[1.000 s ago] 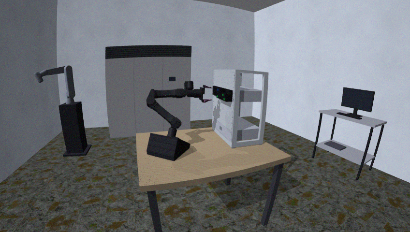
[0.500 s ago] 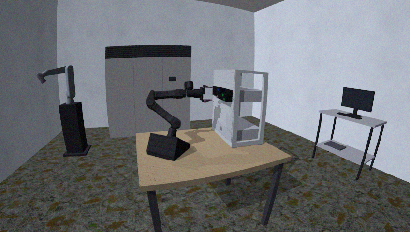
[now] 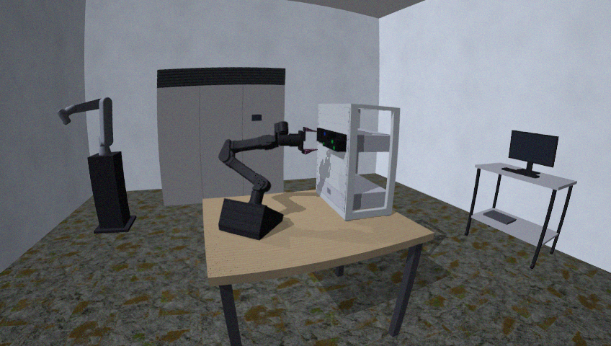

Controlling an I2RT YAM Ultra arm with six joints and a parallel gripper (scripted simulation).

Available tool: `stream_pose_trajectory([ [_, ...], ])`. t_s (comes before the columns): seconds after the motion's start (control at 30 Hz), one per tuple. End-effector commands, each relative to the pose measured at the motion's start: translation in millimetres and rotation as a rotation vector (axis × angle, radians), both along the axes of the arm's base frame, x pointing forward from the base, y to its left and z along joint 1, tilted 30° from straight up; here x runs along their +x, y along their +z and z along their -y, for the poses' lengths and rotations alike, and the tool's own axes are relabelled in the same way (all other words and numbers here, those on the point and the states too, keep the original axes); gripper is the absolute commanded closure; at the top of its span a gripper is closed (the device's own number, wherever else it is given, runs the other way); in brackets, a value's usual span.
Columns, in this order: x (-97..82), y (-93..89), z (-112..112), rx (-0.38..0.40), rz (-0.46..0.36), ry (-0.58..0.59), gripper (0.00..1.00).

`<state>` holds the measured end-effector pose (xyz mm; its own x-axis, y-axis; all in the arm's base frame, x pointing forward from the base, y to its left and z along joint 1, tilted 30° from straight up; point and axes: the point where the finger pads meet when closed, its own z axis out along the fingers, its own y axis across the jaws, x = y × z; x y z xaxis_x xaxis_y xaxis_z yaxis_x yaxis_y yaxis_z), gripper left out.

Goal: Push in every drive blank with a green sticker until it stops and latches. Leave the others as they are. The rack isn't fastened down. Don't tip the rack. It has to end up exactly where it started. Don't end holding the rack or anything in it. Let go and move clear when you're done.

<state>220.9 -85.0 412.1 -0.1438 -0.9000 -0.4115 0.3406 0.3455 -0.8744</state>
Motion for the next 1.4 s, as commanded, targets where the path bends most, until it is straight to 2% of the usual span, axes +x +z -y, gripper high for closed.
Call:
stream_pose_trajectory([
  [0.0,0.4,-1.4,2.5,0.008,0.019,0.052,0.0],
  [0.83,-20.5,-39.8,69.2,0.021,0.025,0.051,0.0],
  [1.17,-24.1,-46.5,80.5,0.021,0.026,0.051,0.0],
  [1.27,-25.0,-41.1,81.2,0.004,0.029,0.051,0.0],
  [1.37,-25.1,-47.1,83.2,0.018,0.027,0.051,0.0],
])
